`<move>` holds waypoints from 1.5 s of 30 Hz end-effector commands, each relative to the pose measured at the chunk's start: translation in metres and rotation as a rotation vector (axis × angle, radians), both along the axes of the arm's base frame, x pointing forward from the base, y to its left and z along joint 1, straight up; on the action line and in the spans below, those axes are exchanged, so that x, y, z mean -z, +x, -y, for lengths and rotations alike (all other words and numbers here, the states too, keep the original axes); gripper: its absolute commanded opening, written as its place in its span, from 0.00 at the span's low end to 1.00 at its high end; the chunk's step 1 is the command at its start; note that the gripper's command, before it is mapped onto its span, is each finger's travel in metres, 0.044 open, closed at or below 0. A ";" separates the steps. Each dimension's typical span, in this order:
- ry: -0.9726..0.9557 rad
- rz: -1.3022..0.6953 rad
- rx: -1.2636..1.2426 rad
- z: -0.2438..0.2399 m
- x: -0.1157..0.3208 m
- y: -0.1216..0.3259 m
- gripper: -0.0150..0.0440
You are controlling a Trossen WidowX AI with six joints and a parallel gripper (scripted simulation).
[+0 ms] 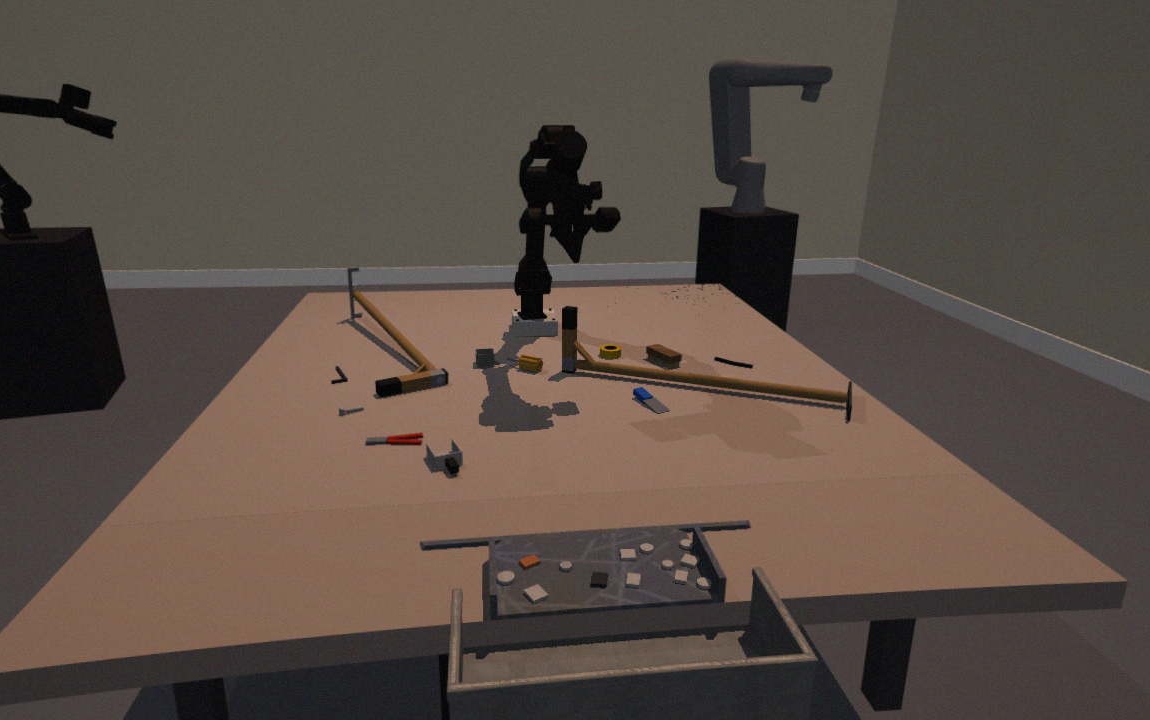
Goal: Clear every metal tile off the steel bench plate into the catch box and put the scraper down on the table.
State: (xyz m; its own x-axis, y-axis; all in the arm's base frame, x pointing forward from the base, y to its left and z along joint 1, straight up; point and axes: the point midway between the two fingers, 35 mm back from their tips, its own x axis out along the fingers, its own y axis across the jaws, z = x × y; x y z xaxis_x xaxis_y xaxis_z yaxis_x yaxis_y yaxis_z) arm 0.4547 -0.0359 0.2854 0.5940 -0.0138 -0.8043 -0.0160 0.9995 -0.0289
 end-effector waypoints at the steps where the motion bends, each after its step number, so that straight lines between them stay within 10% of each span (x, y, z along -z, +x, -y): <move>1: -0.015 -0.029 0.005 0.009 0.006 -0.003 0.25; 45: -0.058 -0.303 0.049 0.097 0.053 -0.053 0.25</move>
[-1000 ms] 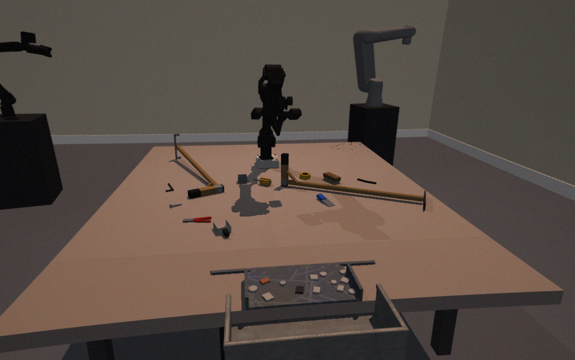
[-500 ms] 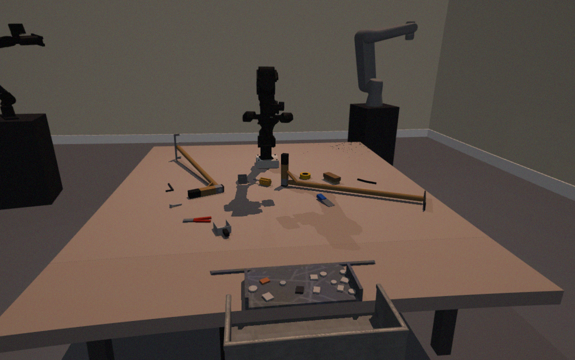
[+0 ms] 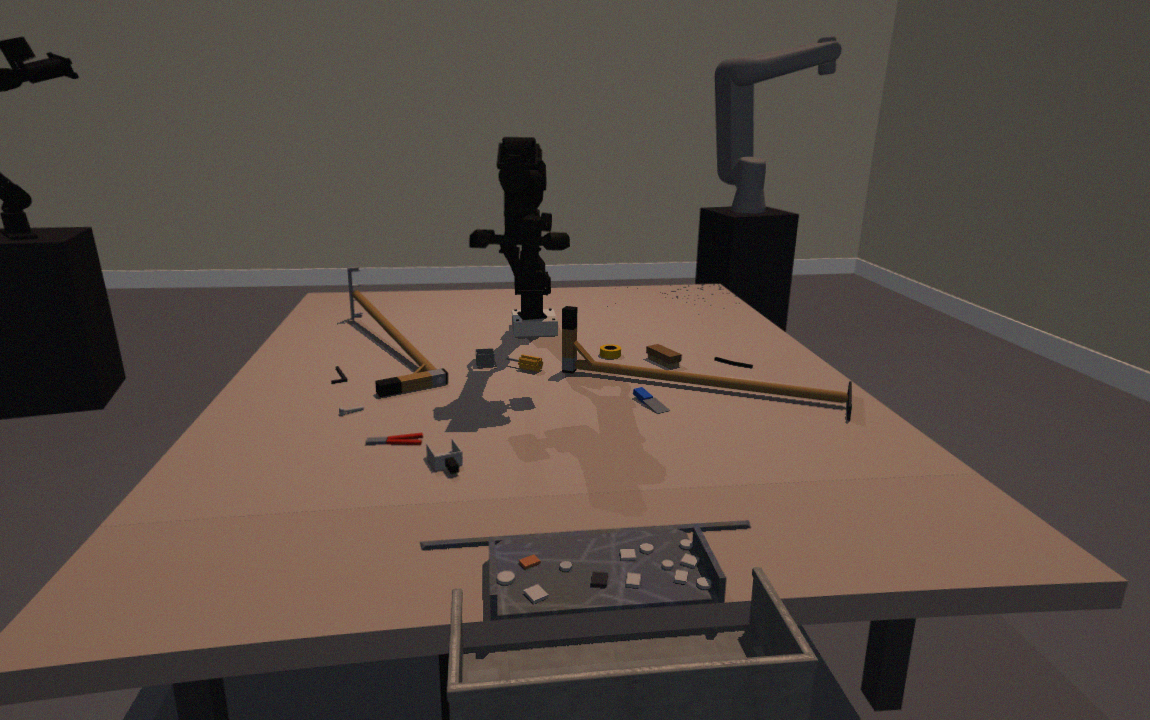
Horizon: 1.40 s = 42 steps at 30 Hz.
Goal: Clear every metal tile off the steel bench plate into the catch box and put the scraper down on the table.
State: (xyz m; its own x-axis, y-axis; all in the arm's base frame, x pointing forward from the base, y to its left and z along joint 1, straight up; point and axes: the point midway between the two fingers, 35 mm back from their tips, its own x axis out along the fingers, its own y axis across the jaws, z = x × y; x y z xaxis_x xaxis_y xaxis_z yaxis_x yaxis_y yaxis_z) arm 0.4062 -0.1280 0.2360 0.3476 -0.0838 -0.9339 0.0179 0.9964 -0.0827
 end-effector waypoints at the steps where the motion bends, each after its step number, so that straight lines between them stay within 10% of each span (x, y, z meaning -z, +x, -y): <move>1: -0.004 -0.030 0.001 0.007 0.005 -0.006 0.25; 42: 0.053 -0.272 0.023 0.069 0.037 -0.072 0.25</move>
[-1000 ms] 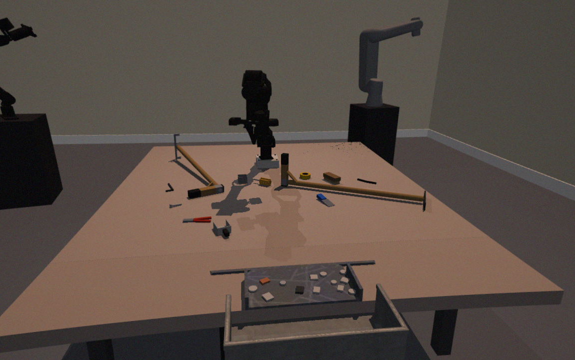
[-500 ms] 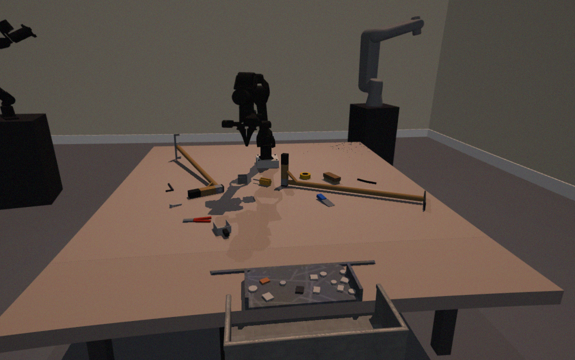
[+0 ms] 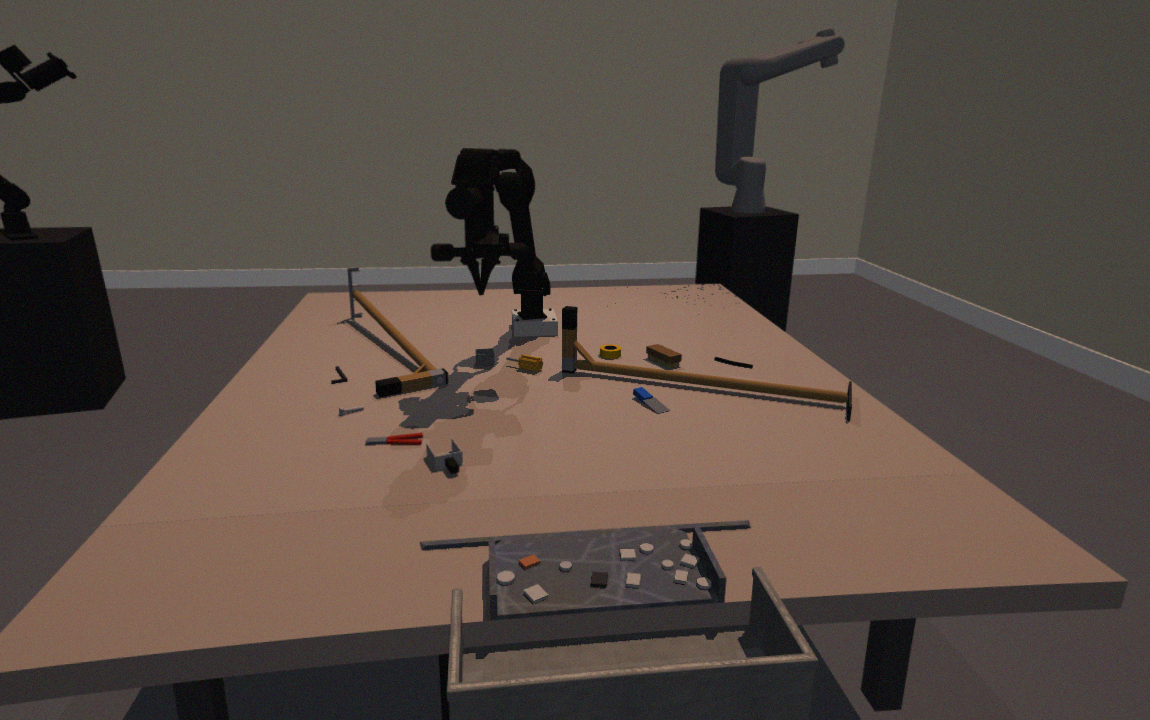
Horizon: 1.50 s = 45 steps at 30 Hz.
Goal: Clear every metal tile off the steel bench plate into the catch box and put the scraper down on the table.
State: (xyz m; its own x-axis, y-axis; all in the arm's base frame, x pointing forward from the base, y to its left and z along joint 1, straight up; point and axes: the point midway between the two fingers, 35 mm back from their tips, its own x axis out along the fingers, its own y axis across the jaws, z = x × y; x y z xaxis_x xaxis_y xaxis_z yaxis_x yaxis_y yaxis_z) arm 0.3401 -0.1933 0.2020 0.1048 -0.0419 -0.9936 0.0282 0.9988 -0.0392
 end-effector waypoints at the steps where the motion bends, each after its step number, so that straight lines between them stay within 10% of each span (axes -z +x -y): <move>1: 0.007 -0.028 -0.002 0.005 0.004 -0.007 0.25; 45: 0.027 -0.068 0.002 0.018 0.066 -0.014 0.25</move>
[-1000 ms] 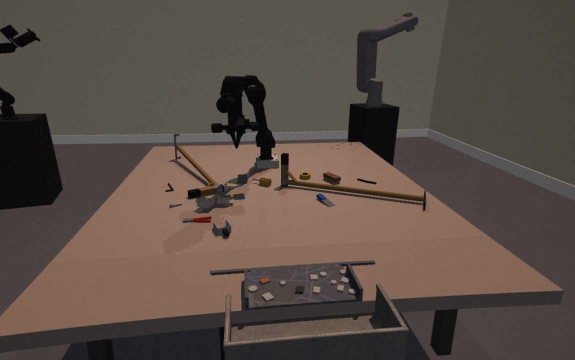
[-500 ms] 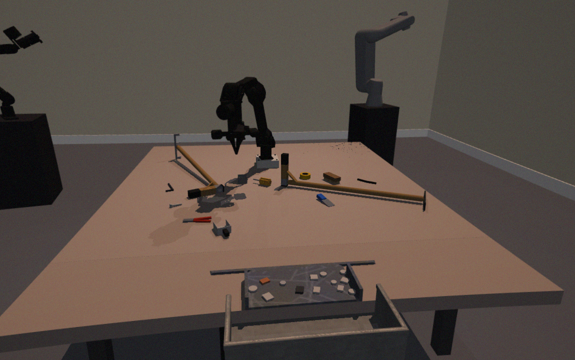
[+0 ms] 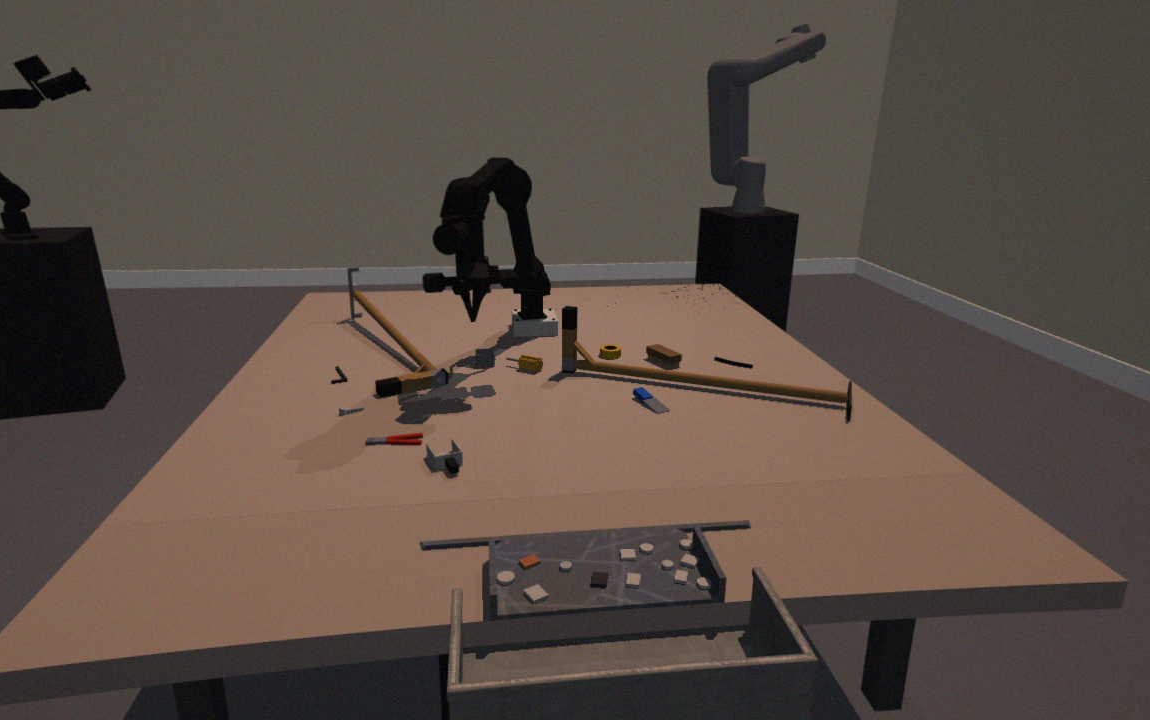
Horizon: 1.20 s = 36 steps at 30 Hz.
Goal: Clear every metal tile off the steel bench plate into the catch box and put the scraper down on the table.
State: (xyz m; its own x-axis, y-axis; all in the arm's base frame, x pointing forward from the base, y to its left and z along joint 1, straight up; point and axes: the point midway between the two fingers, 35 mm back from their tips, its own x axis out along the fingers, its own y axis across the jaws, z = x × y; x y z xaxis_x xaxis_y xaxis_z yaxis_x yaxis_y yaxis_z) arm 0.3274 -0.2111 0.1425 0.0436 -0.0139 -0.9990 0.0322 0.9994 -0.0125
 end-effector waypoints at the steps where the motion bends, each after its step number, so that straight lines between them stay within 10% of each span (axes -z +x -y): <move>1: -0.002 -0.007 -0.004 0.000 0.008 -0.001 0.25; 36: -0.002 -0.007 -0.004 0.010 0.053 -0.002 0.25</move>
